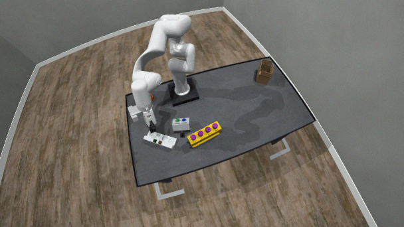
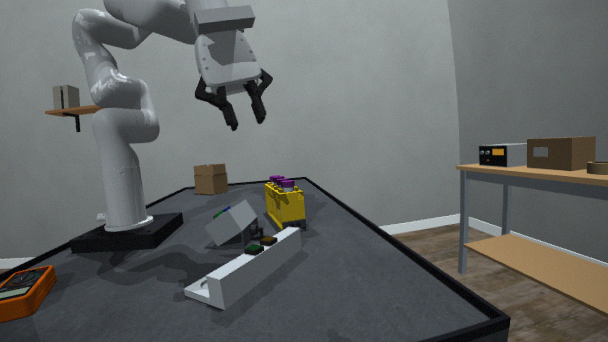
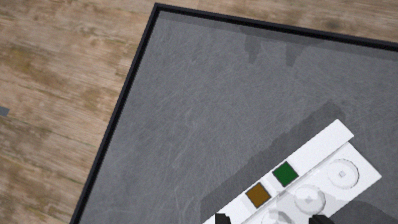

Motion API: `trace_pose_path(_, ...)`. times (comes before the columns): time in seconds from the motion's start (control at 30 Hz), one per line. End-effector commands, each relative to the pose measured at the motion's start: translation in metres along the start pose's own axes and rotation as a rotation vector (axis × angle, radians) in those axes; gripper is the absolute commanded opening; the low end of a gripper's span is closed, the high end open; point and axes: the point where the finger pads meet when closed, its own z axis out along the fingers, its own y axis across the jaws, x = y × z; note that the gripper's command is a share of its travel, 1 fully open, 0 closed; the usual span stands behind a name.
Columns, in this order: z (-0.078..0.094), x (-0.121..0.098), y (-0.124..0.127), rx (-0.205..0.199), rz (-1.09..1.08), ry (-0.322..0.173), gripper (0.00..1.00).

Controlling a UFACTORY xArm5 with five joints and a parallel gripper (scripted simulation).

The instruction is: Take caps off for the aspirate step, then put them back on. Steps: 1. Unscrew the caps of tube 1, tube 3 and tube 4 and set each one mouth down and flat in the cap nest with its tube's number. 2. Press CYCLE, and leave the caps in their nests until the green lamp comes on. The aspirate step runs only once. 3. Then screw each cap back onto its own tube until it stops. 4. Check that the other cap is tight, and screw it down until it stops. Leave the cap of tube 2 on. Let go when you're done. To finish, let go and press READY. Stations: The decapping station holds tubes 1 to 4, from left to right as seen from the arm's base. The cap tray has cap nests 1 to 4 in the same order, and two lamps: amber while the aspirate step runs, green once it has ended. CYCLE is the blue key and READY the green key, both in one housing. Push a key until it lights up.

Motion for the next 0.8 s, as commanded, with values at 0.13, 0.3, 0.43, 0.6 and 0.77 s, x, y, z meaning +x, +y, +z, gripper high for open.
trace_pose_path(0.13, 0.016, -0.026, -0.014, -0.019, 0.020, -0.048, 0.46)
trace_pose_path(0.3, 0.027, -0.047, -0.022, -0.060, 0.044, -0.105, 0.46)
trace_pose_path(0.43, 0.031, -0.054, -0.024, -0.060, 0.044, -0.105, 0.46)
trace_pose_path(0.6, 0.042, -0.076, -0.030, -0.108, 0.067, -0.155, 0.46)
trace_pose_path(0.77, 0.049, -0.093, -0.034, -0.159, 0.086, -0.194, 0.46)
